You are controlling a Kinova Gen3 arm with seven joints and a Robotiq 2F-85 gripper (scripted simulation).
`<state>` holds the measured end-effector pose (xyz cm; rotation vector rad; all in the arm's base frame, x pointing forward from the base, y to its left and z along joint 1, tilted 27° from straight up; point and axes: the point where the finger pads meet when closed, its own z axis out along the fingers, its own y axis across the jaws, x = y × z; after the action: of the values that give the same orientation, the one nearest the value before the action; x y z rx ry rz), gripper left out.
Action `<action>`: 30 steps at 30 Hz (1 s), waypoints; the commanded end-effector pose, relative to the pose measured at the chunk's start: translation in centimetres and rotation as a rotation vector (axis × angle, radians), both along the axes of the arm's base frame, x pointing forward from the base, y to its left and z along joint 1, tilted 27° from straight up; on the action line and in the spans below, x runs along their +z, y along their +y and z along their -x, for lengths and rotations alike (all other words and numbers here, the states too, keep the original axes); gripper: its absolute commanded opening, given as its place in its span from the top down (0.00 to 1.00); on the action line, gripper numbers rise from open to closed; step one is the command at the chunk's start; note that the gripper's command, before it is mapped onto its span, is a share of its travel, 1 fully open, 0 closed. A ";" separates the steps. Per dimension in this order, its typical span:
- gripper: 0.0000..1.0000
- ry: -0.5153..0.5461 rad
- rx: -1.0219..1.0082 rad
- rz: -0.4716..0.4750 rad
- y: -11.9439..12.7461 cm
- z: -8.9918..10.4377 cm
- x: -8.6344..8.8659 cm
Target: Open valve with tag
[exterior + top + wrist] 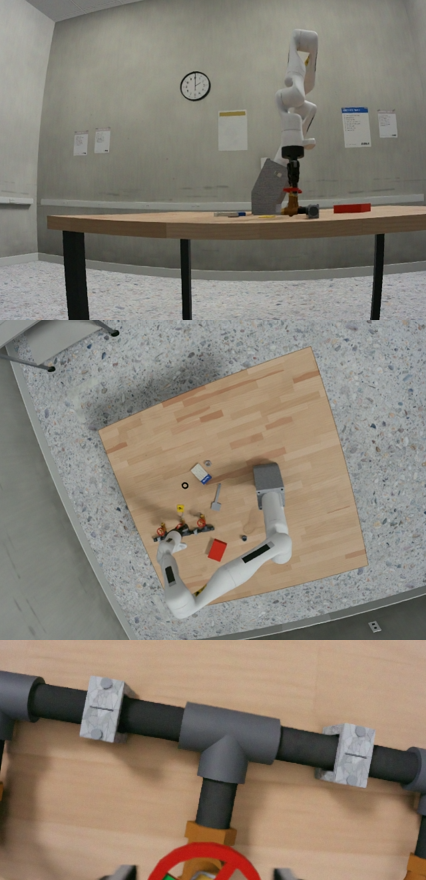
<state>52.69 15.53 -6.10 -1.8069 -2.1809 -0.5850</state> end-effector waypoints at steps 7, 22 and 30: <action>0.48 -0.002 -0.001 0.000 -0.1 -0.1 0.1; 0.48 -0.004 0.004 0.001 -0.1 -0.1 0.1; 0.48 -0.023 0.041 0.003 -0.1 -0.1 0.1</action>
<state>52.70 15.52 -6.08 -1.7652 -2.2237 -0.5939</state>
